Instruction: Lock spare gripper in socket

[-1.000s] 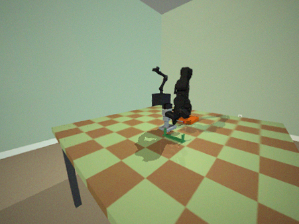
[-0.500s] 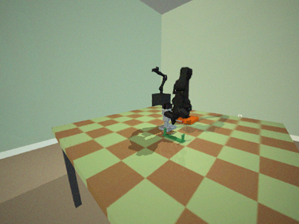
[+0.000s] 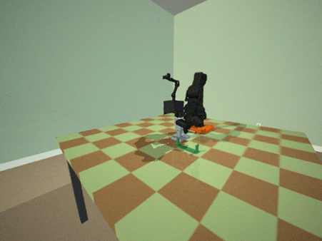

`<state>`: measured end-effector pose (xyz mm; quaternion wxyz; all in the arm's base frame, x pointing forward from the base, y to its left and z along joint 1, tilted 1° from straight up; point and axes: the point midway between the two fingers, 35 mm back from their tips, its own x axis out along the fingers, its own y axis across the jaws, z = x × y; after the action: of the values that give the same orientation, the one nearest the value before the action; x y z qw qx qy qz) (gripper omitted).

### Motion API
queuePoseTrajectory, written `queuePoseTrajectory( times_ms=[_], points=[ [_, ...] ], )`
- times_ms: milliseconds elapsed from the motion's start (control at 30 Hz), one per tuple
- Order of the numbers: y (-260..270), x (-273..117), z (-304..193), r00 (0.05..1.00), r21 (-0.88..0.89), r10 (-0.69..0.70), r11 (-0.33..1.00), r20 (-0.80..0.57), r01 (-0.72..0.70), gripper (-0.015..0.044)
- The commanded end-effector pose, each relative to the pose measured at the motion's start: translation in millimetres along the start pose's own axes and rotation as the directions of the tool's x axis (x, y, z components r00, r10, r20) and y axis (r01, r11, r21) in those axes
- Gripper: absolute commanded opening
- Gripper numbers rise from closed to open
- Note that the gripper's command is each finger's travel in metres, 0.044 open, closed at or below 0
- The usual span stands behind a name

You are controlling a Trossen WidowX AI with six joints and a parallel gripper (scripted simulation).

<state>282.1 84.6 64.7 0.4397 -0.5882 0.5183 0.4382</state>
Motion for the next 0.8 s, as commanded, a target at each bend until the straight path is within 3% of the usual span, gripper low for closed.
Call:
queuePoseTrajectory(
  times_ms=[0, 133, 767],
  points=[
    [0, 0, 0, 1.000, 0.000, 0.000, 1.000, 0.000, 0.000, 0.0105],
    [0, 0, 0, 1.000, 0.000, 0.000, 1.000, 0.000, 0.000, 0.0200],
    [3, -30, 15, 1.000, -0.012, 0.013, 1.000, -0.005, -0.013, 0.0200]
  ],
)
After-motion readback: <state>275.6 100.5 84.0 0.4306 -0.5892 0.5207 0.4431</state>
